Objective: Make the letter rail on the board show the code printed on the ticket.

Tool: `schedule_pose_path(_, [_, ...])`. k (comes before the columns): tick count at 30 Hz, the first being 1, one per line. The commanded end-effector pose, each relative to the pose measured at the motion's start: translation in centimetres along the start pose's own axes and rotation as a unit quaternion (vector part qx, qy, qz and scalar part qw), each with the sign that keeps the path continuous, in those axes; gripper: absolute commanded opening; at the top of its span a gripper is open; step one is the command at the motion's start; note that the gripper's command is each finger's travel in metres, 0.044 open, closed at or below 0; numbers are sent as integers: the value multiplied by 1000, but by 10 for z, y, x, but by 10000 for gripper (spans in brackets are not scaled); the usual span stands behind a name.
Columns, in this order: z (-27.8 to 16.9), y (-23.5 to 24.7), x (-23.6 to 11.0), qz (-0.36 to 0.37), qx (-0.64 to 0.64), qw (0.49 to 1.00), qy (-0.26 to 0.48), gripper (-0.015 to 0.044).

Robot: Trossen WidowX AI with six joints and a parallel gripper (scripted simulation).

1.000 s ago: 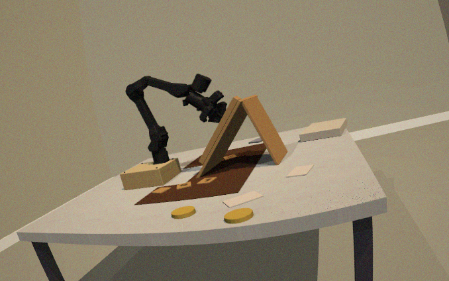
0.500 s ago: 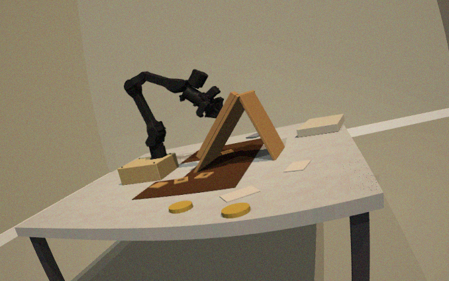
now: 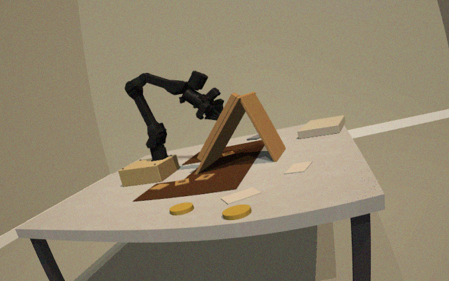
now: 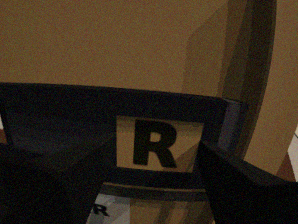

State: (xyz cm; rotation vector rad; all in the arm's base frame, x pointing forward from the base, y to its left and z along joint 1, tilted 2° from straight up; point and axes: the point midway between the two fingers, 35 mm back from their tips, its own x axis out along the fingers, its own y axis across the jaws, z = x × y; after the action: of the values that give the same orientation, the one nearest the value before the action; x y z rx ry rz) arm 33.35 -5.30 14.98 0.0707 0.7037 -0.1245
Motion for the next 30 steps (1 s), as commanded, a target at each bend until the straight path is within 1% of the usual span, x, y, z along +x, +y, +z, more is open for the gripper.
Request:
schedule_pose_path(1, [0,-1,0,3,-2,1000,0,0])
schedule_pose_path(2, [0,-2,0,3,-2,1000,0,0])
schedule_pose_path(13, [0,-1,-4,3,-2,1000,0,289])
schedule_pose_path(30, [0,-2,-19,3,-2,1000,1,295])
